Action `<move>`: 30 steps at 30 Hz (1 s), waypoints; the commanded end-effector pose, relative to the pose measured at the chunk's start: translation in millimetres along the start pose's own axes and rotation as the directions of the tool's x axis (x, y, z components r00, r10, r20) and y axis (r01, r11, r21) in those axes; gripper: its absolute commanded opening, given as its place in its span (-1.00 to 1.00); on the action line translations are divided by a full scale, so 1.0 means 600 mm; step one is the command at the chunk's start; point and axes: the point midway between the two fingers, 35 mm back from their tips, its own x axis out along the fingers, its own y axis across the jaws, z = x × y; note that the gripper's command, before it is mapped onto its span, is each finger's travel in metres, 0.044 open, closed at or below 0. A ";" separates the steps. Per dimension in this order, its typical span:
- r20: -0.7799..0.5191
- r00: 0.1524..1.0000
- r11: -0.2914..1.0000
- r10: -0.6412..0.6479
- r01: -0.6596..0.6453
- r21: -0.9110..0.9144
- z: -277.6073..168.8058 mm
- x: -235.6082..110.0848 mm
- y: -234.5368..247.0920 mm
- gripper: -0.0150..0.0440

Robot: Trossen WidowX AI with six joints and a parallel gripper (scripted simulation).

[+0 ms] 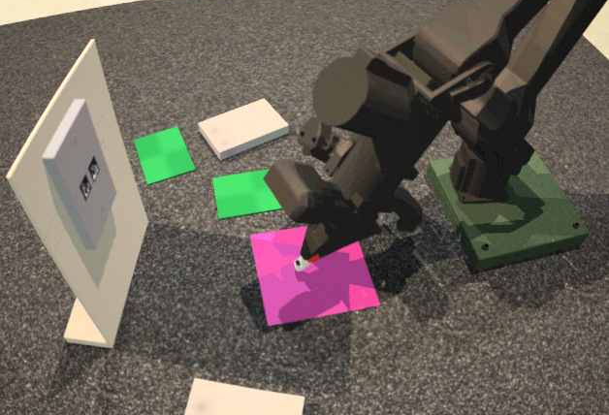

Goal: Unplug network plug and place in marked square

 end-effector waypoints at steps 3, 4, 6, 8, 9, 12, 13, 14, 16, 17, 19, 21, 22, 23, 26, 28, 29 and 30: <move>-0.004 1.000 1.000 -0.001 0.001 0.005 -0.001 0.007 -0.007 -0.49; -0.004 1.000 1.000 -0.001 0.001 0.005 -0.001 0.007 -0.007 -0.49; -0.004 1.000 1.000 -0.001 0.001 0.005 0.000 0.008 -0.008 -0.49; -0.004 1.000 1.000 -0.001 0.001 0.005 0.000 0.009 -0.009 -0.49; -0.004 1.000 1.000 -0.001 0.001 0.005 0.000 0.010 -0.009 -0.49; -0.004 1.000 1.000 -0.001 0.001 0.005 0.001 0.013 -0.011 -0.49; 0.000 1.000 1.000 0.000 0.000 0.005 0.001 0.010 -0.009 -0.49; 0.000 1.000 1.000 0.000 0.000 0.005 0.001 0.010 -0.009 -0.49; 0.000 1.000 1.000 0.000 0.000 0.005 0.001 0.010 -0.009 -0.49; 0.000 1.000 1.000 0.000 0.000 0.005 0.001 0.010 -0.009 -0.49; 0.000 1.000 1.000 0.000 0.000 0.005 0.001 0.010 -0.009 -0.40; 0.000 1.000 1.000 0.000 0.000 0.005 0.001 0.010 -0.009 -0.22; 0.000 1.000 1.000 0.000 0.000 0.005 0.001 0.010 -0.009 -0.14; 0.000 1.000 1.000 0.000 0.000 0.005 0.001 0.010 -0.009 -0.05; 0.000 1.000 1.000 0.000 0.000 0.005 0.001 0.010 -0.009 0.04; 0.000 1.000 1.000 0.000 0.000 0.005 0.001 0.010 -0.009 0.04; 0.000 1.000 1.000 0.000 0.000 0.005 0.001 0.010 -0.009 0.04; 0.000 1.000 1.000 0.000 0.000 0.005 0.001 0.009 -0.009 0.04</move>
